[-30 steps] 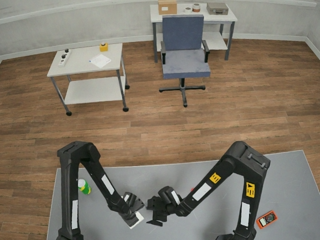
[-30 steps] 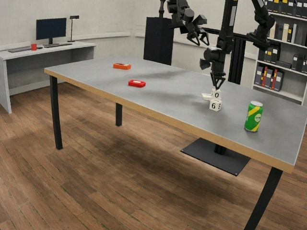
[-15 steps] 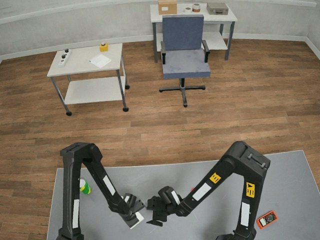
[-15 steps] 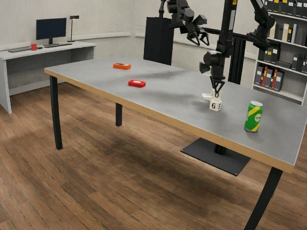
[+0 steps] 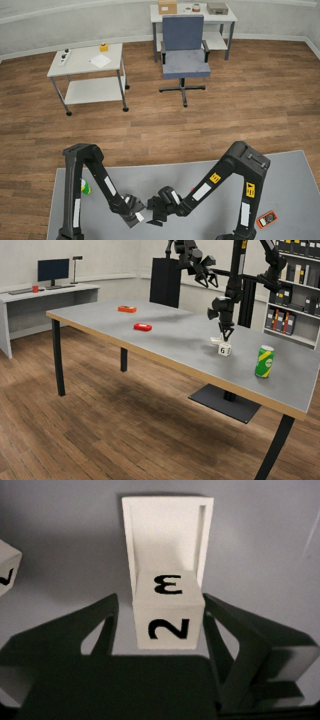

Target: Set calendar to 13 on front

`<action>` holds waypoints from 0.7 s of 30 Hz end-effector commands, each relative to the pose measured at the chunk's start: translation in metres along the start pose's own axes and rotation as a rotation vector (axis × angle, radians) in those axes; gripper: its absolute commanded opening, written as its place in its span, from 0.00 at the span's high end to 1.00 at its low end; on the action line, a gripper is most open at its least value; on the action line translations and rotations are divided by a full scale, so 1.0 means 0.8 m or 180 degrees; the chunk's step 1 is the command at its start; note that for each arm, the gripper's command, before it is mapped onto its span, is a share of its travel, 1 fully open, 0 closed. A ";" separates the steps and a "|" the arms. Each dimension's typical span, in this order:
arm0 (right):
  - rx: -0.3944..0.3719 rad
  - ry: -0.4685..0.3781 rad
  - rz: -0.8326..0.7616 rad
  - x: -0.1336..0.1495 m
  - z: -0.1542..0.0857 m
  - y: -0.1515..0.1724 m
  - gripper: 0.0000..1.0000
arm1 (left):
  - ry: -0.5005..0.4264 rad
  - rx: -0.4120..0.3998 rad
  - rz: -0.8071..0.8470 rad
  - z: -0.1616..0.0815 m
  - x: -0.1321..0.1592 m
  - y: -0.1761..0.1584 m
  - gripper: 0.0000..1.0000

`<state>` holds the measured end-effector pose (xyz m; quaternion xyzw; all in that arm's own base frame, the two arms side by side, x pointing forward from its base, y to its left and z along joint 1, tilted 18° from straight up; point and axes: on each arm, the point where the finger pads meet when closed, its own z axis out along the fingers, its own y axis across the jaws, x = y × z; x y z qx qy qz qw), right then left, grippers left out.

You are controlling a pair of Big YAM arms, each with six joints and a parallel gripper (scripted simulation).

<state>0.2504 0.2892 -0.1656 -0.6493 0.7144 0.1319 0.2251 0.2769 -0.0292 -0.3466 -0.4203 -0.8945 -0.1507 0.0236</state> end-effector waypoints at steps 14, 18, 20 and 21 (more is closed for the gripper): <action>0.0037 -0.0039 -0.0024 -0.007 0.002 -0.010 0.00 | 0.0076 0.0042 -0.0004 0.011 0.011 -0.004 0.45; 0.0037 -0.0039 -0.0024 -0.007 0.002 -0.010 0.00 | 0.0076 0.0042 -0.0004 0.011 0.011 -0.004 0.51; 0.0037 -0.0039 -0.0024 -0.007 0.002 -0.010 0.00 | 0.0043 0.0020 -0.0020 0.006 0.003 0.004 0.54; 0.0037 -0.0039 -0.0024 -0.007 0.002 -0.010 0.00 | 0.0027 0.0009 -0.0026 0.006 0.002 0.005 0.55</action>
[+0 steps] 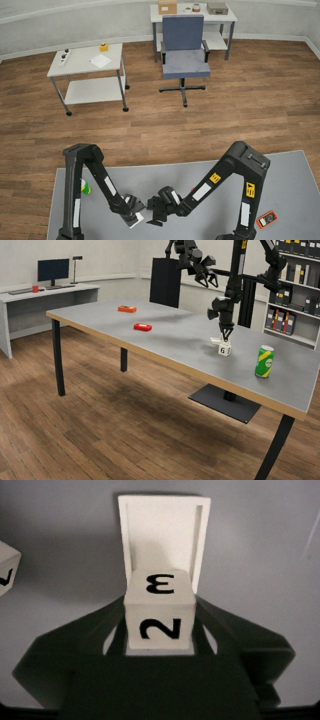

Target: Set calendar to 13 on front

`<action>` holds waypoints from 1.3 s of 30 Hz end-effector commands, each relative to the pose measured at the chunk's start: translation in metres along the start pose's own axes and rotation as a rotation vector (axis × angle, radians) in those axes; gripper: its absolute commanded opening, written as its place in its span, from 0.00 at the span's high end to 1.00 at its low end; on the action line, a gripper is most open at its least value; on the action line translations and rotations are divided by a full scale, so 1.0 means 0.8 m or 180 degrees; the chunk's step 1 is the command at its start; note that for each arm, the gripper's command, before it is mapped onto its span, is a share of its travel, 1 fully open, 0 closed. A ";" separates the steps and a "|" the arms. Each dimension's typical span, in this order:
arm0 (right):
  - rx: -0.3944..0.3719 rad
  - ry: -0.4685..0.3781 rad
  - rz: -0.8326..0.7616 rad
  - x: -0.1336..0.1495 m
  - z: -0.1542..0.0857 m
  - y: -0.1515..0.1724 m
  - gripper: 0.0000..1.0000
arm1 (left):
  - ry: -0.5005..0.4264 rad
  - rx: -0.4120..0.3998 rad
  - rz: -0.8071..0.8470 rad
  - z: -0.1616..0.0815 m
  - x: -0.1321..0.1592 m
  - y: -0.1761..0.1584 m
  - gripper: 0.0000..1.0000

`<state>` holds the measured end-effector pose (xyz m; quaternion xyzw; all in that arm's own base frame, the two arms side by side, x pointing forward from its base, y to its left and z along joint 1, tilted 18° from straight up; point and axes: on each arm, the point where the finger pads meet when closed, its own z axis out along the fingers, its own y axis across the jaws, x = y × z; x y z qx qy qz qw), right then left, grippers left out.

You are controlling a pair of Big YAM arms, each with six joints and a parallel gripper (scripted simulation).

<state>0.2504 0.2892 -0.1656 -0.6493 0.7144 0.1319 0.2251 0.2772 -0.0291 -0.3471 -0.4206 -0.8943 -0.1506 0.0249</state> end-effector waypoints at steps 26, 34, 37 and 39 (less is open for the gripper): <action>0.0037 -0.0039 -0.0024 -0.007 0.002 -0.010 0.00 | 0.0014 0.0012 -0.0074 -0.057 -0.016 -0.001 0.60; 0.0037 -0.0039 -0.0024 -0.007 0.002 -0.010 0.00 | -0.0056 0.0038 -0.0226 -0.042 -0.134 0.012 0.60; 0.0037 -0.0039 -0.0024 -0.007 0.002 -0.010 0.00 | -0.0034 0.0035 -0.0148 -0.031 -0.173 0.007 0.60; 0.0037 -0.0039 -0.0024 -0.007 0.002 -0.010 0.00 | -0.0034 0.0035 -0.0148 -0.031 -0.173 0.007 0.60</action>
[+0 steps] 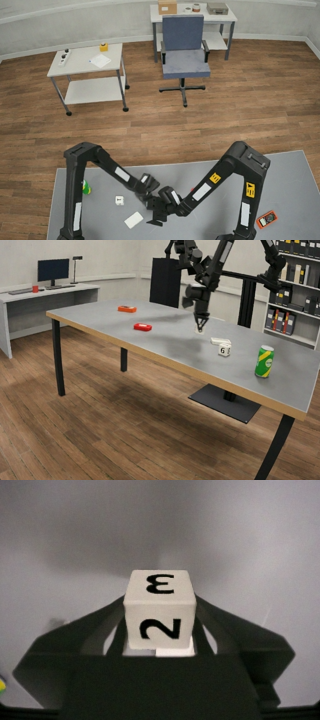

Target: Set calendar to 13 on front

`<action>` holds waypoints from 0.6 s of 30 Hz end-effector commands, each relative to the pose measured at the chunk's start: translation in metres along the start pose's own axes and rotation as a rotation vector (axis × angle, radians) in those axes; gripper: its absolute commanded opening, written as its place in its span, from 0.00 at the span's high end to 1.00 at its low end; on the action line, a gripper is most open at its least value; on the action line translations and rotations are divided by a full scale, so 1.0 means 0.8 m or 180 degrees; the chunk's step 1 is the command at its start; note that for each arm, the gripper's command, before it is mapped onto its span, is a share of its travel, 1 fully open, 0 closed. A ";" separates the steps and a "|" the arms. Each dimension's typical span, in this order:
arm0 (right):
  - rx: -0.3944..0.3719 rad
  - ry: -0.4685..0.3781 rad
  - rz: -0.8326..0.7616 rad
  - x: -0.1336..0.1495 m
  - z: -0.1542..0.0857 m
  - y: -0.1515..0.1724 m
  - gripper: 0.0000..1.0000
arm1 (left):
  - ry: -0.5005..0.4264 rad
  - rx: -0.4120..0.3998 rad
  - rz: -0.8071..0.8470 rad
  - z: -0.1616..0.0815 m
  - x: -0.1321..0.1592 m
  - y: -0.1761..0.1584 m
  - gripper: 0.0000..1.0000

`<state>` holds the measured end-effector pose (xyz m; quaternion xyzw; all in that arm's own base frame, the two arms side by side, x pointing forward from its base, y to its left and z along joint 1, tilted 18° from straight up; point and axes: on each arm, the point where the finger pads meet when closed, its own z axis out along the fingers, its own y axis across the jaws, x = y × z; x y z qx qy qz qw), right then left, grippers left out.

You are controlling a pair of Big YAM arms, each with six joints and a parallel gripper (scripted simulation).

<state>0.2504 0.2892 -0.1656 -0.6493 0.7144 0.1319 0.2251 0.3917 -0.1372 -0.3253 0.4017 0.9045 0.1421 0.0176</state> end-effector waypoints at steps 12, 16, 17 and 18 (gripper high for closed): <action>0.0037 -0.0039 -0.0024 -0.007 0.002 -0.010 0.00 | 0.0314 0.0072 0.0236 0.055 -0.051 -0.056 0.60; 0.0037 -0.0039 -0.0024 -0.007 0.002 -0.010 0.00 | 0.0322 0.0087 0.0378 0.057 -0.048 -0.049 0.60; 0.0037 -0.0039 -0.0024 -0.007 0.002 -0.010 0.00 | 0.0322 0.0087 0.0378 0.057 -0.048 -0.049 0.60; 0.0037 -0.0039 -0.0024 -0.007 0.002 -0.010 0.00 | 0.0290 0.0083 0.0462 0.058 -0.051 -0.048 0.60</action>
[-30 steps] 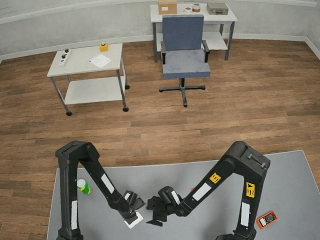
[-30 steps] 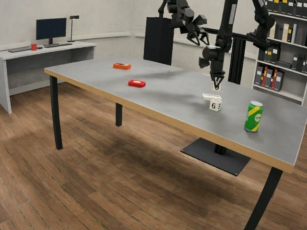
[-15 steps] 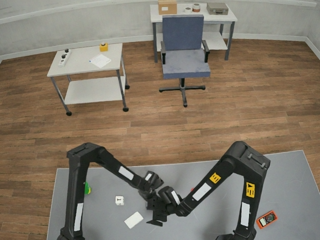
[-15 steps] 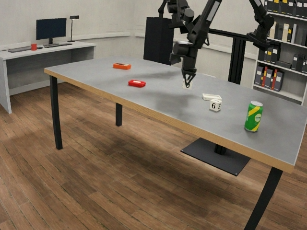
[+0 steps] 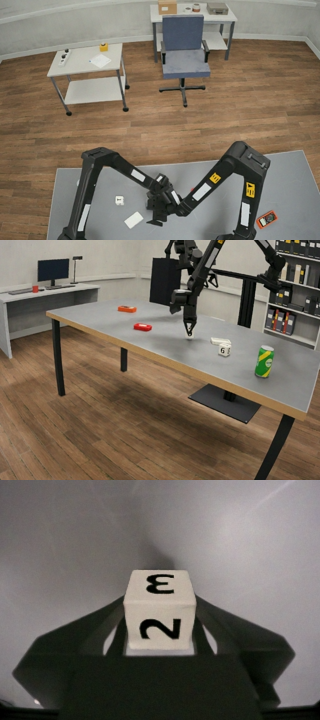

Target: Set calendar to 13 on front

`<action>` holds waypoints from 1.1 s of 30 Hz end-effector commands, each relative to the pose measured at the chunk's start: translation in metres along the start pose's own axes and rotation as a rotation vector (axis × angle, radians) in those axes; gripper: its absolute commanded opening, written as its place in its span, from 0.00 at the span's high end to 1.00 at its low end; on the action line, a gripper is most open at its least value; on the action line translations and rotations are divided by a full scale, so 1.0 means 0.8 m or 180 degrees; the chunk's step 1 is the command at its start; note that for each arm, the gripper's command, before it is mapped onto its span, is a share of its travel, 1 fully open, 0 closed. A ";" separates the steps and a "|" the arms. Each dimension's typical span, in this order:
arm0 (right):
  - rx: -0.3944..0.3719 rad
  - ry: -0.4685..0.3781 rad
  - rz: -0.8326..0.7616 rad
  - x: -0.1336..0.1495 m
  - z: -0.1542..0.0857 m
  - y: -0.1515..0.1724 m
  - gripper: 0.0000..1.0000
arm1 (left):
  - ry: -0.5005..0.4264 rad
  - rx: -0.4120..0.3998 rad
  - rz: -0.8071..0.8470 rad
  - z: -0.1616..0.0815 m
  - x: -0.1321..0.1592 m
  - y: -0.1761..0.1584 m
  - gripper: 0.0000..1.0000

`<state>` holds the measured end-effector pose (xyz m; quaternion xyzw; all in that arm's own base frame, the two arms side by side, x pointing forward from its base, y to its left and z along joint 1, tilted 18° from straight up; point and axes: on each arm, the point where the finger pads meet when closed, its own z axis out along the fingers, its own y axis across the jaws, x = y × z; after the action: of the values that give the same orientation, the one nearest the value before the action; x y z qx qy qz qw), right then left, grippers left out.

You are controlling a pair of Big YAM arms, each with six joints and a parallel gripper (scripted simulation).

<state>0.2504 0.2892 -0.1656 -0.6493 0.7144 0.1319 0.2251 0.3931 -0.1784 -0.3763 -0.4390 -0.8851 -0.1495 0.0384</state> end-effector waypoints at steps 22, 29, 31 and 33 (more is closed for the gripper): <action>0.0037 -0.0039 -0.0024 -0.007 0.002 -0.010 0.00 | -0.0089 -0.0054 0.3108 0.001 -0.012 0.013 0.60; 0.0037 -0.0039 -0.0024 -0.007 0.002 -0.010 0.00 | -0.0094 -0.0059 0.3635 0.001 -0.012 0.013 0.60; 0.0037 -0.0039 -0.0024 -0.007 0.002 -0.010 0.00 | -0.0095 -0.0058 0.3602 0.001 -0.012 0.013 0.60; 0.0037 -0.0039 -0.0024 -0.007 0.002 -0.010 0.00 | -0.0095 -0.0058 0.3602 0.001 -0.012 0.013 0.60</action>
<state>0.2504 0.2892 -0.1656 -0.6493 0.7144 0.1319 0.2251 0.3964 -0.1813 -0.3768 -0.8377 -0.5253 -0.1078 0.1035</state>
